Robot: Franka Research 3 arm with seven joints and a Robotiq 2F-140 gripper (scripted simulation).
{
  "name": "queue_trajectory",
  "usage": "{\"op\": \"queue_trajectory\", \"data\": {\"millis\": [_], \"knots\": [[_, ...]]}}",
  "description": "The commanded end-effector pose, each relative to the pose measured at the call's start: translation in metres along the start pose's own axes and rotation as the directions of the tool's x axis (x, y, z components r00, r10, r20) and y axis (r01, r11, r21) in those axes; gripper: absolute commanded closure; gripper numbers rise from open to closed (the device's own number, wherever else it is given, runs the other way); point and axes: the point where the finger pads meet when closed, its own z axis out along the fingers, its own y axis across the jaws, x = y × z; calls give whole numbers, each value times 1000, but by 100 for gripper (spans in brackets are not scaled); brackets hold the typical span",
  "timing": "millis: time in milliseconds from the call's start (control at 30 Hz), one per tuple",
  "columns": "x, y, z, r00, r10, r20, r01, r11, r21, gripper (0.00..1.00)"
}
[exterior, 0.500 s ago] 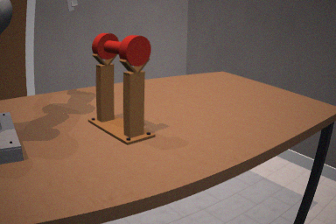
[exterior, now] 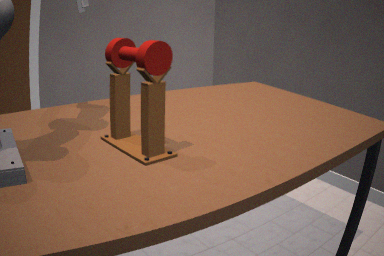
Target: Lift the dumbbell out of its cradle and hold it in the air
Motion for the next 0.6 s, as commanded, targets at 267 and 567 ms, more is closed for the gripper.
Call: {"op": "queue_trajectory", "data": {"millis": [267, 567], "knots": [[46, 63, 14, 987, 158, 10, -158, 987, -23, 0], [98, 172, 39, 914, 403, 34, -401, 914, -56, 0]]}}
